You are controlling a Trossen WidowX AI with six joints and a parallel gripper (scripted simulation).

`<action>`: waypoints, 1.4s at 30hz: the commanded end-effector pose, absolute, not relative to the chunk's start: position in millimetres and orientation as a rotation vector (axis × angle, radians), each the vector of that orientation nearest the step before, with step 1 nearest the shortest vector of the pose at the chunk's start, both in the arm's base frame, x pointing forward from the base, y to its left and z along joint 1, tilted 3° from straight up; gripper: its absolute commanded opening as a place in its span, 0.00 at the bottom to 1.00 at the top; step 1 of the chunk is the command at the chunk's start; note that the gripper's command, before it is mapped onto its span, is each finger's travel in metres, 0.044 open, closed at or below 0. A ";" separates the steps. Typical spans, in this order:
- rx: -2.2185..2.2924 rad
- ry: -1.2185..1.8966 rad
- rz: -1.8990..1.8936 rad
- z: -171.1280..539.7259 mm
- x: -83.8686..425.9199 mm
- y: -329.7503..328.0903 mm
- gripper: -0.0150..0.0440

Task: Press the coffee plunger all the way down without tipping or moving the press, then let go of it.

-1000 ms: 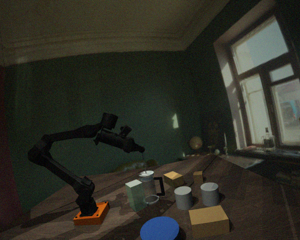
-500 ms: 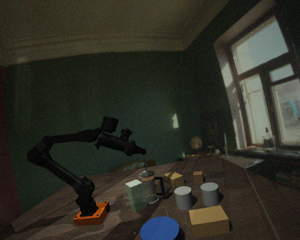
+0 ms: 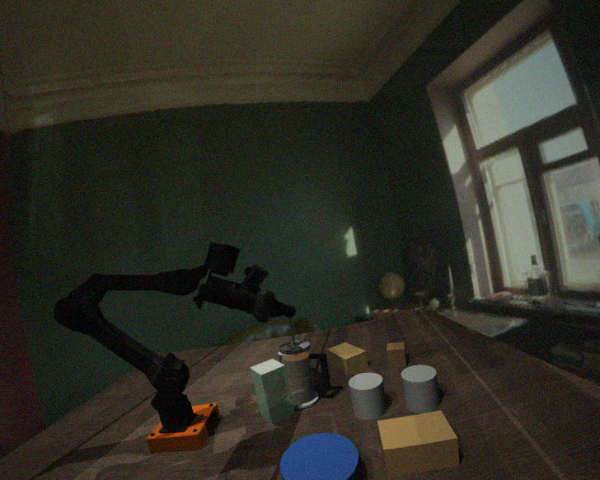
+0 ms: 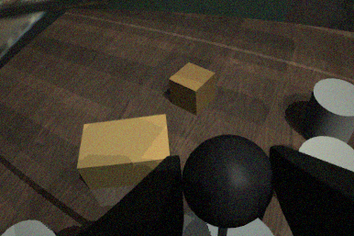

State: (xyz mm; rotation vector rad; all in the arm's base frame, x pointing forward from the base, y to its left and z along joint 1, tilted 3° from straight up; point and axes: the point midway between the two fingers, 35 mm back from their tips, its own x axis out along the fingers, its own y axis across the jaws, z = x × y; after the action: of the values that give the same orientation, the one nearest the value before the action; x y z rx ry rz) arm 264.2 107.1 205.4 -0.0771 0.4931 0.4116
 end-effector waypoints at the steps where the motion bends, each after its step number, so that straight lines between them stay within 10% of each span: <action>1: -0.080 0.542 0.407 182.7 261.7 106.4 0.47; 42: -0.079 0.541 0.407 151.4 273.3 113.2 0.47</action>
State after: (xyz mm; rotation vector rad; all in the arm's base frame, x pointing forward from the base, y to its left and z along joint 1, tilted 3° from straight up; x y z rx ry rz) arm 273.5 113.0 159.3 -0.0816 0.5128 0.4103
